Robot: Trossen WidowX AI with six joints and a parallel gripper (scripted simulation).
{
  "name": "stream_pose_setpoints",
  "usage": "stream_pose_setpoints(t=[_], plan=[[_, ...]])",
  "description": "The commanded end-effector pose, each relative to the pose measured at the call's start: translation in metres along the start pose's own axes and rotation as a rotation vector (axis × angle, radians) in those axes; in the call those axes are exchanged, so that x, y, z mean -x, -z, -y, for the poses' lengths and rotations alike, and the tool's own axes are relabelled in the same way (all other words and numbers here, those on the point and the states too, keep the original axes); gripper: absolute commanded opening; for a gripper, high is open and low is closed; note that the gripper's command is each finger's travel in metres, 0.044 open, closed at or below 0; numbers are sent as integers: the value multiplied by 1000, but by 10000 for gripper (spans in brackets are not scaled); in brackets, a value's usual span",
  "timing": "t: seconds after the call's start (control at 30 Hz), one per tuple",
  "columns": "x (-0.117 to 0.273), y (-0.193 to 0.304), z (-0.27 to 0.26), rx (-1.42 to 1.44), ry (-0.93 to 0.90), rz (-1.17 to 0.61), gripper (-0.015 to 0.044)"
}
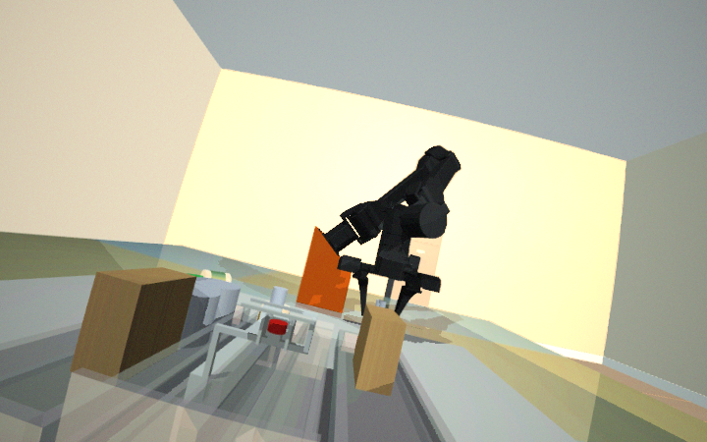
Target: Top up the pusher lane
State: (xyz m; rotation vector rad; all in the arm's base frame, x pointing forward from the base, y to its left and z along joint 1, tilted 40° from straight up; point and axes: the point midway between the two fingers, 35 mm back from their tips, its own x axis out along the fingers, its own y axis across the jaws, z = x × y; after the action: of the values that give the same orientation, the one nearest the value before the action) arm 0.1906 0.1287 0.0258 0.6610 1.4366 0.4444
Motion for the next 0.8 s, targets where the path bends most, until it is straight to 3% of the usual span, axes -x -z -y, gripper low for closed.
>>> stream_pose_setpoints(t=[0.0,0.23,0.4,0.77], plan=[[-1,0,1,-7,4,0,177],[-1,0,1,-7,4,0,131],[9,-3,3,-6,11,1,0],[58,-11,6,-6,23,0,0]])
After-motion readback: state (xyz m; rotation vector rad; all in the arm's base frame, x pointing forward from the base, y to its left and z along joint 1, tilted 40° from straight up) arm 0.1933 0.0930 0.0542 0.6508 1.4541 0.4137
